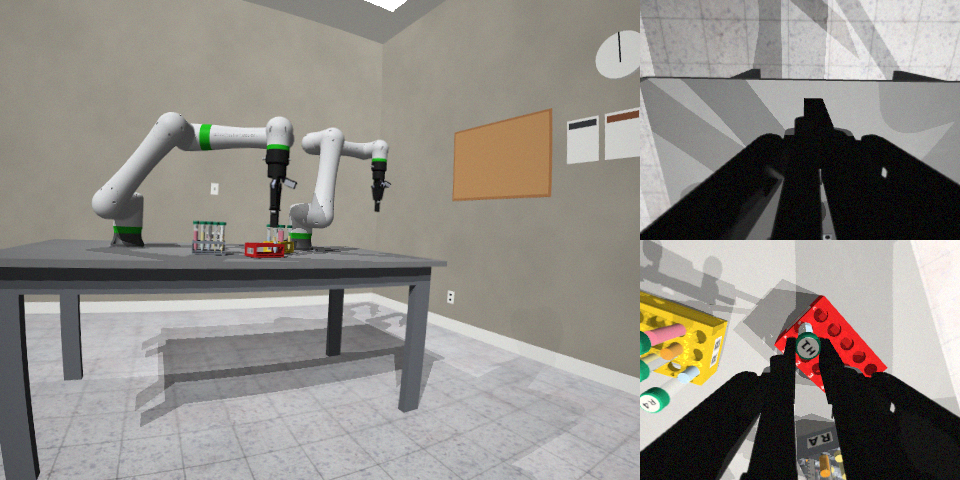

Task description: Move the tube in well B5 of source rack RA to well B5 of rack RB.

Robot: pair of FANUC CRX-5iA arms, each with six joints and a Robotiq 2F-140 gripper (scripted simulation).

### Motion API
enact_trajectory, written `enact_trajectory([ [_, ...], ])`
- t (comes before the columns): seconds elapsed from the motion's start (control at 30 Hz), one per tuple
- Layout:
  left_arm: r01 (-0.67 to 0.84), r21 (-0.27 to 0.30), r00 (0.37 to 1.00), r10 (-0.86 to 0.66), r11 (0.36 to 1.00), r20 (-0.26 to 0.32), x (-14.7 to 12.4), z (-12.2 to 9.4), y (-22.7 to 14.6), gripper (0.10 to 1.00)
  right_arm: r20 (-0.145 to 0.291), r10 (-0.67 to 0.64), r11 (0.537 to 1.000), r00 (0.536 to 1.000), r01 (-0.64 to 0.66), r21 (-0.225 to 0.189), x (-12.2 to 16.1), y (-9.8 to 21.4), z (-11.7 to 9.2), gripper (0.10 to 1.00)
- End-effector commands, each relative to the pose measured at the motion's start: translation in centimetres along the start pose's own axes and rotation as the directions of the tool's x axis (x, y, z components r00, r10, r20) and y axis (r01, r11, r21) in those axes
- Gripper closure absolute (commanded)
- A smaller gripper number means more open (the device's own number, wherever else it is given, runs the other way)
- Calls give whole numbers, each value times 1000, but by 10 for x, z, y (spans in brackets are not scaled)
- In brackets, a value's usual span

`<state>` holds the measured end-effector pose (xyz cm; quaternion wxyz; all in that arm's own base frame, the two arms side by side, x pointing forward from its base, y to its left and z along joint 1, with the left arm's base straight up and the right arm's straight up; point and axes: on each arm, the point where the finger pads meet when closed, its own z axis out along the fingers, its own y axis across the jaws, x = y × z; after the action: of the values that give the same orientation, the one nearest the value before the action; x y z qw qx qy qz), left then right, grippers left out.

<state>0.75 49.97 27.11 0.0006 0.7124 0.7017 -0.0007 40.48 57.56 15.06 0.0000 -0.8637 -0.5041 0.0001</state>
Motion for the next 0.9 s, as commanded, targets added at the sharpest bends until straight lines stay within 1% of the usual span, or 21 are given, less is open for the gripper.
enact_trajectory([
  [0.0, 0, 0, 1000, 0, 1000, -2, 0, -1, 0, 999, -2, 0, 1000, 1000, 0, 0, 0, 0, -1, 999],
  [0.03, 0, 0, 1000, 0, 1000, -2, 0, -1, 0, 999, -2, 0, 1000, 1000, 0, 0, 0, 0, -1, 866],
  [0.33, 0, 0, 1000, 0, 1000, -2, 0, -1, 0, 999, -2, 0, 1000, 1000, 0, 0, 0, 0, -1, 866],
  [0.37, 0, 0, 1000, 0, 1000, -2, 0, -1, 0, 999, -2, 0, 1000, 1000, 0, 0, 0, 0, -1, 816],
  [0.87, 0, 0, 1000, 0, 1000, -2, 0, -1, 0, 999, -2, 0, 1000, 1000, 0, 0, 0, 0, -1, 816],
])
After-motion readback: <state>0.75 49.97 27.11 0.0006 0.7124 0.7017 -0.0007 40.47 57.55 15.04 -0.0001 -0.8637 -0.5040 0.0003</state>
